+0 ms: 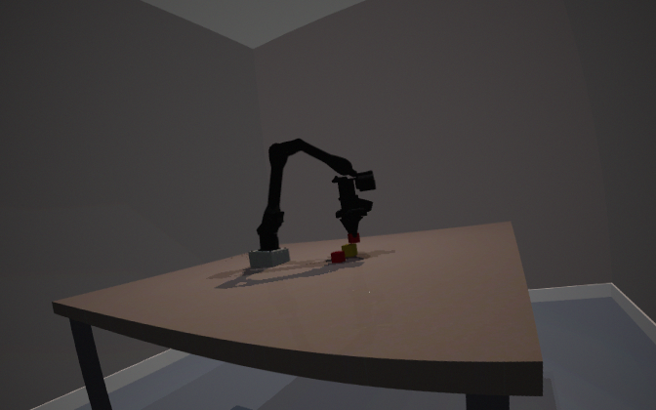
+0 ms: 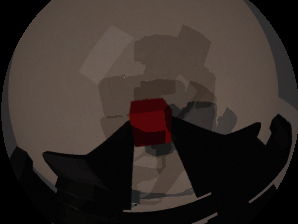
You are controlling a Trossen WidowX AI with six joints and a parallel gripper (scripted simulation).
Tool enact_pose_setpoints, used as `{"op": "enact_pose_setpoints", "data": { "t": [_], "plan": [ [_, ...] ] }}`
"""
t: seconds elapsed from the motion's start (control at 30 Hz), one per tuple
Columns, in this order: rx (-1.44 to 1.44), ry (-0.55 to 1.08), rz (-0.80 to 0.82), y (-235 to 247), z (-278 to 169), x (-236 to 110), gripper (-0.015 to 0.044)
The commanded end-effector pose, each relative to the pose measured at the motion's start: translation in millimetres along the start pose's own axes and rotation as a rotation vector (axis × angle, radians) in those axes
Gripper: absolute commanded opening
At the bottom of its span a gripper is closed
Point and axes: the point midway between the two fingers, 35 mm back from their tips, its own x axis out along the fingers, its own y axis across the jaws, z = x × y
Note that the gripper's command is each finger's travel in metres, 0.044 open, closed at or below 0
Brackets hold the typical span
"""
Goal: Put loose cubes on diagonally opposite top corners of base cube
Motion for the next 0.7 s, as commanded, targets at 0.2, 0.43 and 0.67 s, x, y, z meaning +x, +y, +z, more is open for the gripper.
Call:
{"op": "enact_pose_setpoints", "data": {
  "t": [0.2,0.43,0.67],
  "plan": [
    [0.000,0.004,-0.002,-0.4,-0.3,1.7,0.0105],
    [0.000,0.004,-0.002,-0.4,-0.3,1.7,0.0105],
    [0.000,0.004,-0.002,-0.4,-0.3,1.7,0.0205]
  ]
}}
